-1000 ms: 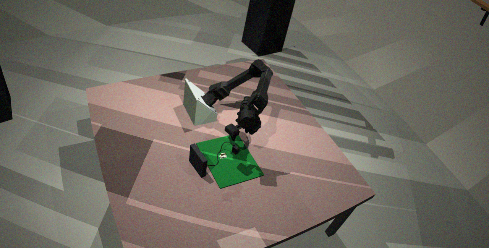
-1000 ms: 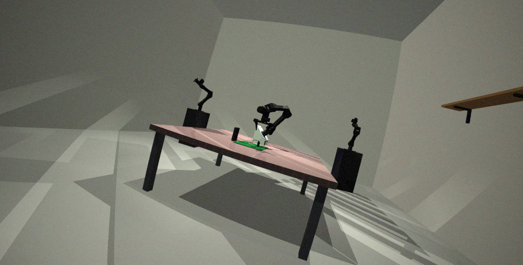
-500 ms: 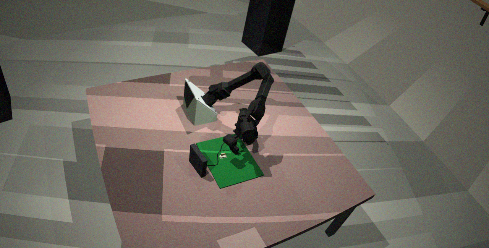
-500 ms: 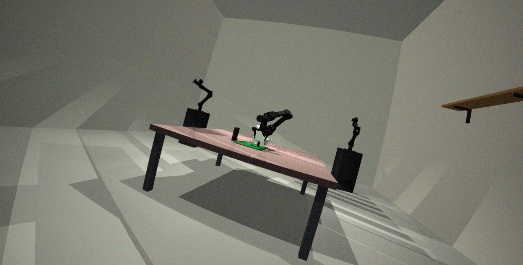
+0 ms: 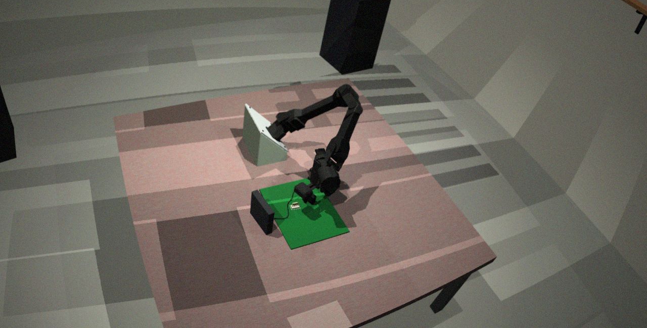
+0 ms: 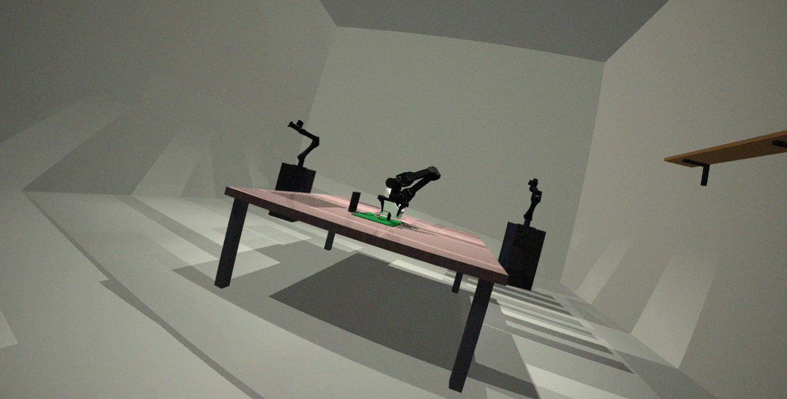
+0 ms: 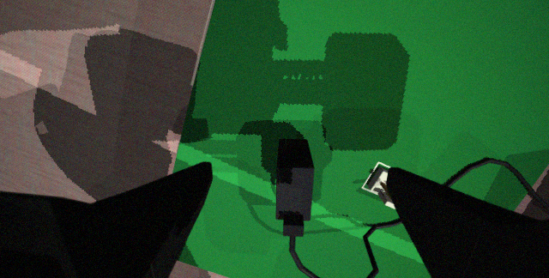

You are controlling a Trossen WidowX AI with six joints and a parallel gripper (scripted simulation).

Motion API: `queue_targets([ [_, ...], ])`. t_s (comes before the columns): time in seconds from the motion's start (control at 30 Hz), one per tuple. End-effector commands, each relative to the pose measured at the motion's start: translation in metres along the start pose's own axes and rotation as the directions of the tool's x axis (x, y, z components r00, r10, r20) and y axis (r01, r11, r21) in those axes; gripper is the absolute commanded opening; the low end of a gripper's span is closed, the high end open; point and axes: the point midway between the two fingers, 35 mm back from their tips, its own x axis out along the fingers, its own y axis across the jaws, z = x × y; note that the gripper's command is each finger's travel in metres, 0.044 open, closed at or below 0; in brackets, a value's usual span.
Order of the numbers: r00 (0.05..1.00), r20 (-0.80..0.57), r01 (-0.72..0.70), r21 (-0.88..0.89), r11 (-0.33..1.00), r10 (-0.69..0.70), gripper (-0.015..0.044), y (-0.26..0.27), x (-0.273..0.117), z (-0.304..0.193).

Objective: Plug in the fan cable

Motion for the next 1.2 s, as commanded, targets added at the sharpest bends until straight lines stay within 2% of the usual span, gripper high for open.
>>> queue_targets([
  [0.0, 1.0, -0.003, -0.006, 0.006, 1.0, 0.006, 0.044, 0.001, 0.008, -0.002],
  [0.47, 1.0, -0.003, -0.008, 0.006, 1.0, 0.008, 0.044, 0.002, 0.025, -0.003],
  [1.0, 1.0, -0.002, -0.004, 0.0, 1.0, 0.004, 0.002, 0.001, 0.022, -0.001],
  [1.03, 1.0, -0.002, -0.004, 0.0, 1.0, 0.004, 0.0, 0.001, 0.022, -0.001],
  [1.17, 1.0, -0.002, -0.003, 0.001, 1.0, 0.003, 0.0, 0.001, 0.011, -0.001],
])
